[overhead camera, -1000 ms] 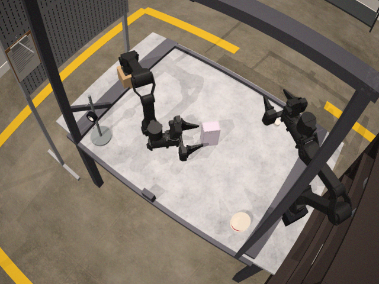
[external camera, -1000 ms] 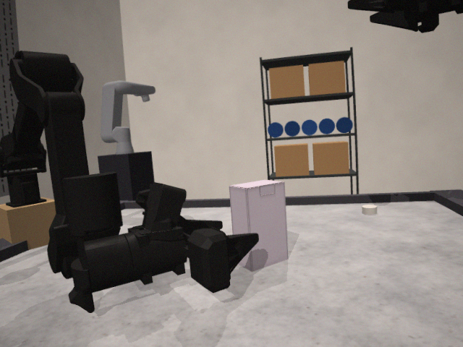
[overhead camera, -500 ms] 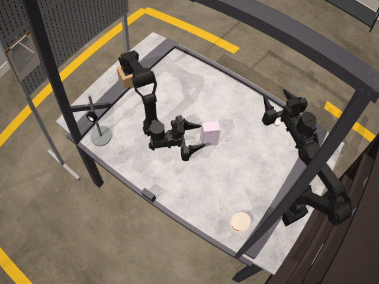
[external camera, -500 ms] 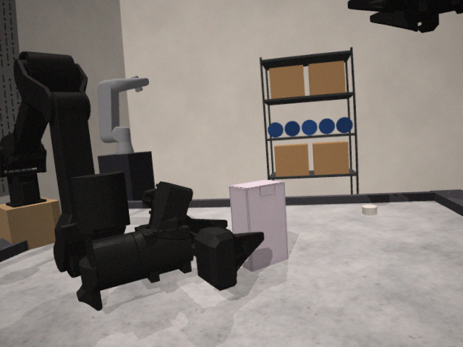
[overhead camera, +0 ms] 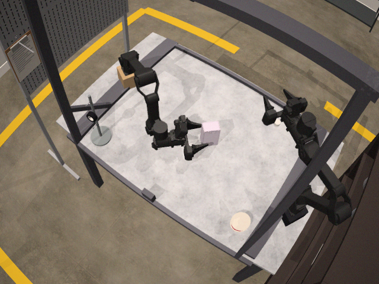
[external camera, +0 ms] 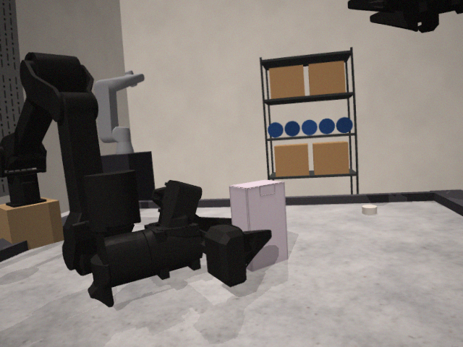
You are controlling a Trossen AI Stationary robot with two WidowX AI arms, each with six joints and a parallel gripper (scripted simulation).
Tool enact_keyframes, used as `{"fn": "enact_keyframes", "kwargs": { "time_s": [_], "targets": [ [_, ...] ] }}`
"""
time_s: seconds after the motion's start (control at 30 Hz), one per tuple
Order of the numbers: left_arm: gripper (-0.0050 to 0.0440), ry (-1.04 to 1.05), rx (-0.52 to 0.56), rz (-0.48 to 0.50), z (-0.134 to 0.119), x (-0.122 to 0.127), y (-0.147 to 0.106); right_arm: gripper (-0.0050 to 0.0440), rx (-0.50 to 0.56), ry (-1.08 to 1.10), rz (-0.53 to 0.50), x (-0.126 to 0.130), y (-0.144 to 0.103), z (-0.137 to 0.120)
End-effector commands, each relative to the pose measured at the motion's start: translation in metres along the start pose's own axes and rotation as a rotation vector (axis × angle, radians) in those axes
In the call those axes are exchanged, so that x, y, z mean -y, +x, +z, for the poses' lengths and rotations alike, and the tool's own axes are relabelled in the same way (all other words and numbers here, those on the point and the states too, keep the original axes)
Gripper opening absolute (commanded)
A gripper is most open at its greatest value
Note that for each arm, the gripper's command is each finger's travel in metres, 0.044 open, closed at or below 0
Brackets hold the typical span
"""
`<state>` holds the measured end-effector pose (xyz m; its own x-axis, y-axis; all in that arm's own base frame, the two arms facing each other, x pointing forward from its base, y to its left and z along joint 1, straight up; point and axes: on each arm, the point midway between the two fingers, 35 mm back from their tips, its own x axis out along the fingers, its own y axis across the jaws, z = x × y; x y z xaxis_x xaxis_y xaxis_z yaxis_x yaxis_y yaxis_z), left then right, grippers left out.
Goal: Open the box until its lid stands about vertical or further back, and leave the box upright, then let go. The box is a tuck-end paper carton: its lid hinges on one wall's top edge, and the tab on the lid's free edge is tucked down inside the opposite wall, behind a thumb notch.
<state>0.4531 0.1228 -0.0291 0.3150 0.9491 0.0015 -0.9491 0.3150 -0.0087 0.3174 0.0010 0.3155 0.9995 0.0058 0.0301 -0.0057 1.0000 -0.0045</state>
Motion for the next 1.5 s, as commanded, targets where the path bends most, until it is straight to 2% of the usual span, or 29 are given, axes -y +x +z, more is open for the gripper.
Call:
{"fn": "enact_keyframes", "kwargs": {
  "time_s": [0.0, 1.17, 1.2, 1.27, 1.47],
  "targets": [
    [0.0440, -0.020, 0.007, 0.000, 0.009, 0.004, 0.005, 0.0440, 0.020, 0.004, -0.006, 0.001, -0.001, 0.007],
    [0.0440, -0.020, 0.008, 0.000, 0.010, 0.004, 0.028, 0.0440, 0.020, 0.004, -0.006, 0.001, -0.001, 0.007],
    [0.0416, -0.020, 0.008, 0.000, 0.010, 0.004, 0.028, 0.0440, 0.020, 0.004, -0.006, 0.001, -0.001, 0.007],
    [0.0416, -0.020, 0.008, 0.000, 0.010, 0.004, 0.028, 0.0440, 0.020, 0.004, -0.006, 0.001, -0.001, 0.007],
    [0.0272, -0.020, 0.008, 0.000, 0.010, 0.004, 0.028, 0.0440, 0.020, 0.004, -0.006, 0.001, -0.001, 0.007]
  ]
}}
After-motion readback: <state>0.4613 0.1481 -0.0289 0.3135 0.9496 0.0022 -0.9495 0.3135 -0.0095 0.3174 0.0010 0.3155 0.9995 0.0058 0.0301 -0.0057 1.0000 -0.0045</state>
